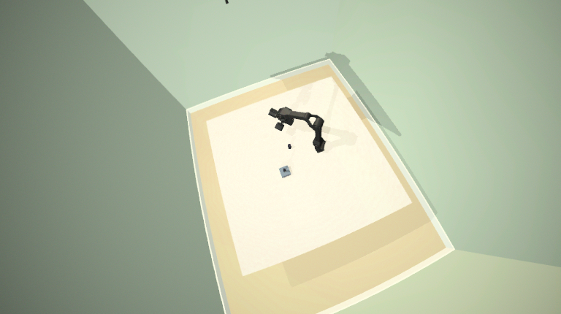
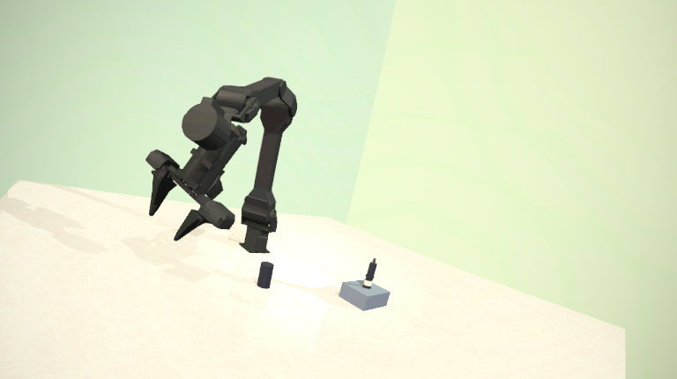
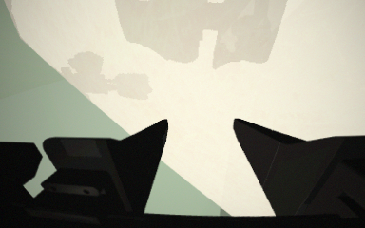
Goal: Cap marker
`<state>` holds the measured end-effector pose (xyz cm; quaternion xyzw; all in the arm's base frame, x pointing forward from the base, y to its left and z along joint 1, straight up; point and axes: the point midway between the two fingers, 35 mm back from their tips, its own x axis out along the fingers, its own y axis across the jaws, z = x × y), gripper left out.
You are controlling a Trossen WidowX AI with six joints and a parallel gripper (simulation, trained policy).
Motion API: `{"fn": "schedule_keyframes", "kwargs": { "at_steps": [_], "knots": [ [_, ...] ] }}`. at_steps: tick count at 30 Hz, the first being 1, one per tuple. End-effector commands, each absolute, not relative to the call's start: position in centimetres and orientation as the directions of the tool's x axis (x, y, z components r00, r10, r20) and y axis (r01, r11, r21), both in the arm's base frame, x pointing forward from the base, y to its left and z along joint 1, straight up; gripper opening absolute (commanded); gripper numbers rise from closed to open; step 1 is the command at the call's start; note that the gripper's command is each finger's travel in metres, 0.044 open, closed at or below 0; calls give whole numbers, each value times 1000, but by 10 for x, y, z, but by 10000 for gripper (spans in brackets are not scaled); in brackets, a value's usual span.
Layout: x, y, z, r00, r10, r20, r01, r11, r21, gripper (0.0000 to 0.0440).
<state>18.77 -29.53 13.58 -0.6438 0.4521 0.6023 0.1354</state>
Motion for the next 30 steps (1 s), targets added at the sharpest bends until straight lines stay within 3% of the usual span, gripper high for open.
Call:
{"fn": "schedule_keyframes", "kwargs": {
  "at_steps": [1, 30],
  "knots": [
    [196, -291, 134, -122, -397, -910, -739, -575, 350, 316],
    [235, -224, 118, -75, -171, -982, -624, -761, 180, 313]
  ]
}}
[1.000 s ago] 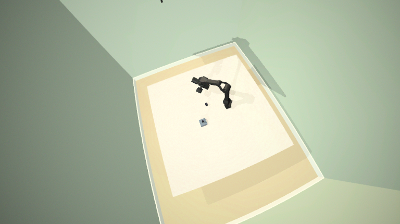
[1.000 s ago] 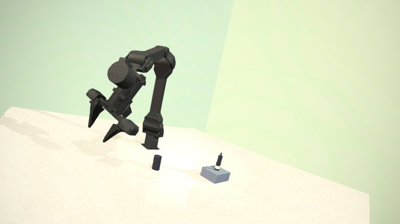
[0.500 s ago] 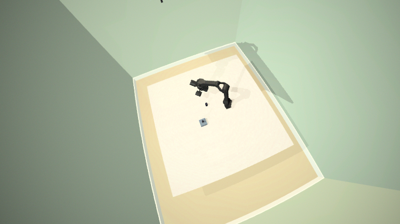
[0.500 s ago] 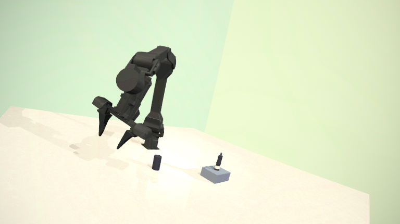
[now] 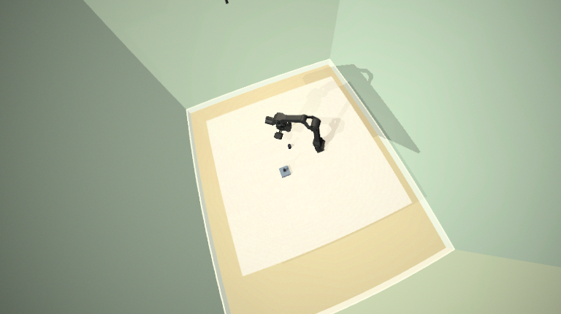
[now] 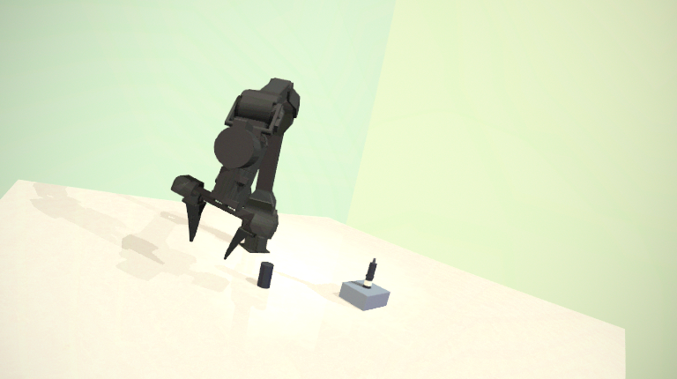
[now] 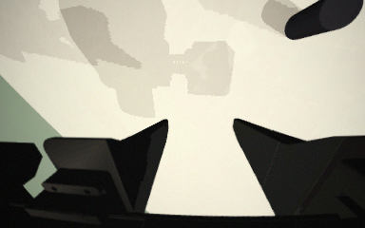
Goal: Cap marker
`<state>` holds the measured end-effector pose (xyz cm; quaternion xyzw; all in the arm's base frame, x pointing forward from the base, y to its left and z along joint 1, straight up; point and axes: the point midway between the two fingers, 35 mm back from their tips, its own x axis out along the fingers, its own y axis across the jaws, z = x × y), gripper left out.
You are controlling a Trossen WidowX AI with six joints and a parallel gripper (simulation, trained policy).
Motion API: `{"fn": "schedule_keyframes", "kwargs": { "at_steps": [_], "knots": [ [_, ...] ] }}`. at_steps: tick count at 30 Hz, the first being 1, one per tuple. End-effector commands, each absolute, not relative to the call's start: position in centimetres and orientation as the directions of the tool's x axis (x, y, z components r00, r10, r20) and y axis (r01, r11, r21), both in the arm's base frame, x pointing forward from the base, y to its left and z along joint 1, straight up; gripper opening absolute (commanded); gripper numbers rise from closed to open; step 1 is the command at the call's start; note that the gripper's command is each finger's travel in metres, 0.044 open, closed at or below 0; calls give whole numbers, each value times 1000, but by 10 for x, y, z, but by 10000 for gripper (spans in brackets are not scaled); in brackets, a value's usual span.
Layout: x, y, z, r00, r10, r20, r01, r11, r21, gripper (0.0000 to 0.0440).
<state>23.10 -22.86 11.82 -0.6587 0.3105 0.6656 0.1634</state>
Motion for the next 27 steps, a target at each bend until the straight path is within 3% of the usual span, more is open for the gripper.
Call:
{"fn": "schedule_keyframes", "kwargs": {
  "at_steps": [1, 27],
  "knots": [
    [235, -221, 118, -75, -162, -984, -620, -765, 173, 313],
    [244, -151, 118, -97, 37, -995, -517, -856, 18, 309]
  ]
}}
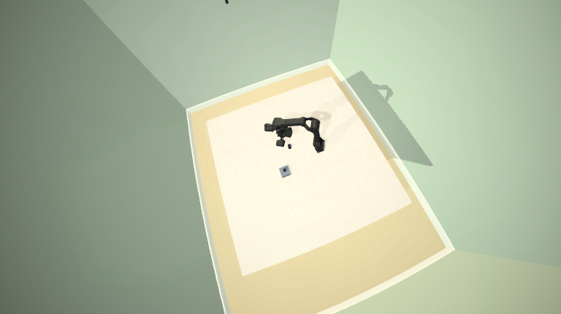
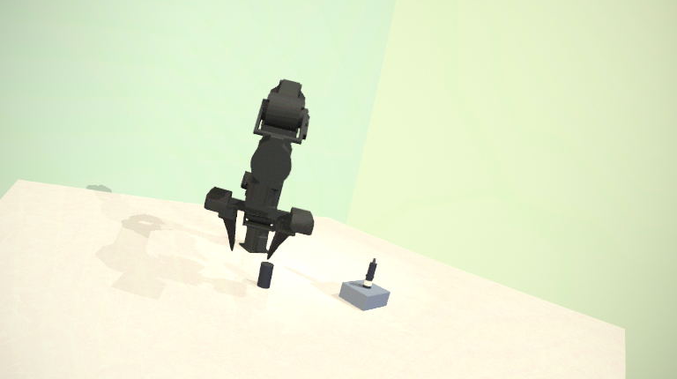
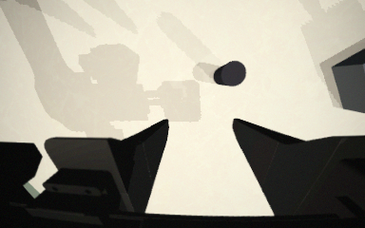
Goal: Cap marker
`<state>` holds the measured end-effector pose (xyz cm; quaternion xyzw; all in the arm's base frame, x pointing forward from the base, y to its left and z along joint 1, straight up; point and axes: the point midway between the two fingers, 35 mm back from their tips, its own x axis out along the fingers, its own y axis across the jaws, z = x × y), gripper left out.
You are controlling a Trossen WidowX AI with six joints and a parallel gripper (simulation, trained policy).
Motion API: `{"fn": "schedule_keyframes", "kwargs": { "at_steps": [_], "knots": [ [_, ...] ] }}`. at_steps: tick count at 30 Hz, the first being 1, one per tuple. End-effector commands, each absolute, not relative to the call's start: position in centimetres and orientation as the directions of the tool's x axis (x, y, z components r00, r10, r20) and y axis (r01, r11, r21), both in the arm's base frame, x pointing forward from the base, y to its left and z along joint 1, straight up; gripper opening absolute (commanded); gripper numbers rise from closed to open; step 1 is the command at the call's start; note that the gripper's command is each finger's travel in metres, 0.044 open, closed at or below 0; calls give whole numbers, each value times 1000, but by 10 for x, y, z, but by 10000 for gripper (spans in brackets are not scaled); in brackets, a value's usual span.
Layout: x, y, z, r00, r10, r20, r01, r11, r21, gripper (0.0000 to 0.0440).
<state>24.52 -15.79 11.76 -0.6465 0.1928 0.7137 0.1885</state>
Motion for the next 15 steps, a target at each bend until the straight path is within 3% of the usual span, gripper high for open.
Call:
{"fn": "schedule_keyframes", "kwargs": {
  "at_steps": [1, 15],
  "knots": [
    [244, -149, 118, -99, 42, -994, -513, -858, 15, 308],
    [239, -123, 111, -140, 89, -986, -467, -884, -14, 301]
  ]
}}
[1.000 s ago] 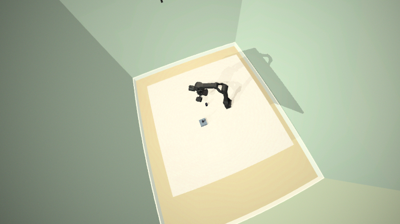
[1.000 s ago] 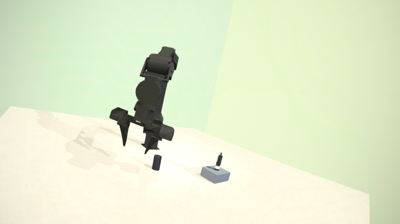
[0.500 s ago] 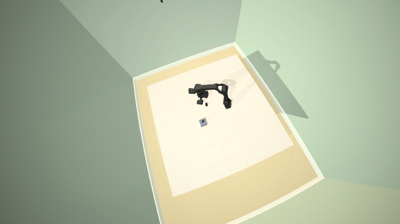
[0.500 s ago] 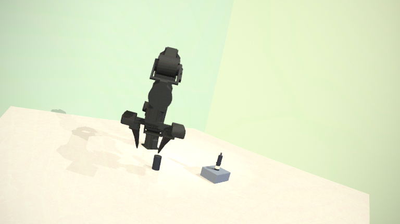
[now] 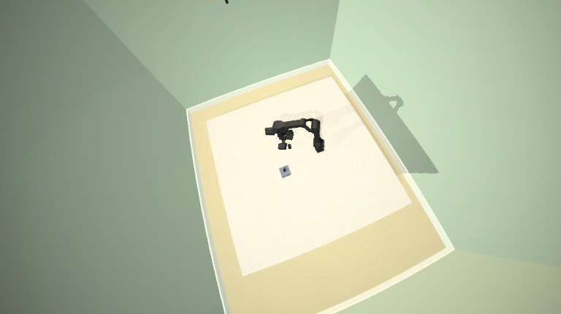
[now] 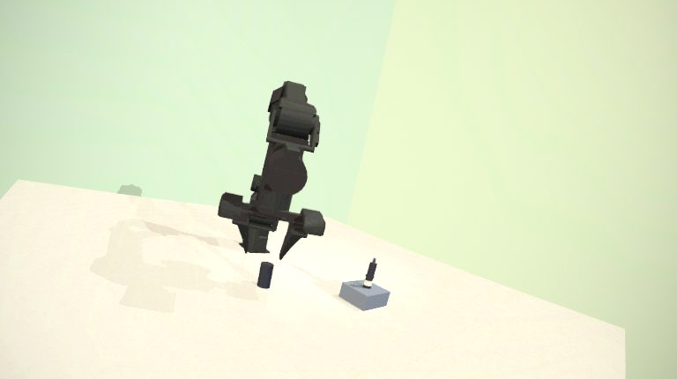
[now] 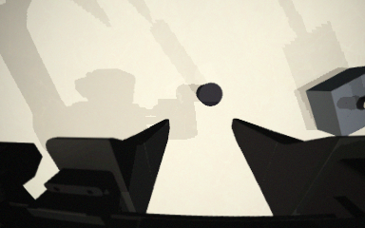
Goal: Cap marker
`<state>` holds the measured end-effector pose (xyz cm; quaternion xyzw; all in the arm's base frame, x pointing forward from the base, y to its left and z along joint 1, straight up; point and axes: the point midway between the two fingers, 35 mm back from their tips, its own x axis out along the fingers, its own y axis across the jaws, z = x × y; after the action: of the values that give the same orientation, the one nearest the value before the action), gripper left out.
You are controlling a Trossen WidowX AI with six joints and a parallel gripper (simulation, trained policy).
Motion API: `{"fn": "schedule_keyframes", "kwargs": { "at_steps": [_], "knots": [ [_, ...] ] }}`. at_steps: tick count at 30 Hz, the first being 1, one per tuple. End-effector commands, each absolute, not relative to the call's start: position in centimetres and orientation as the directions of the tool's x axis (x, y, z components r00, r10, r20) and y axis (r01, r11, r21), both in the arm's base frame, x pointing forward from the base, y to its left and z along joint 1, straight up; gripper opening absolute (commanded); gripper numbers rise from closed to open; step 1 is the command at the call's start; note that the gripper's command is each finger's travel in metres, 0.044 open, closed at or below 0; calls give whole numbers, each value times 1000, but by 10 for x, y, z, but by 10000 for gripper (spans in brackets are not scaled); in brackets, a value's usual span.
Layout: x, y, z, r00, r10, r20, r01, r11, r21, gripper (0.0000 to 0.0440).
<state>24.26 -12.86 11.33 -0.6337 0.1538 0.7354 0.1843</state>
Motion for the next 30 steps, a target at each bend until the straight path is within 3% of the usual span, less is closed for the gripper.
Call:
{"fn": "schedule_keyframes", "kwargs": {
  "at_steps": [1, 30],
  "knots": [
    [239, -122, 110, -143, 91, -986, -464, -886, -15, 300],
    [220, -101, 58, -232, 125, -965, -347, -937, -38, 249]
  ]
}}
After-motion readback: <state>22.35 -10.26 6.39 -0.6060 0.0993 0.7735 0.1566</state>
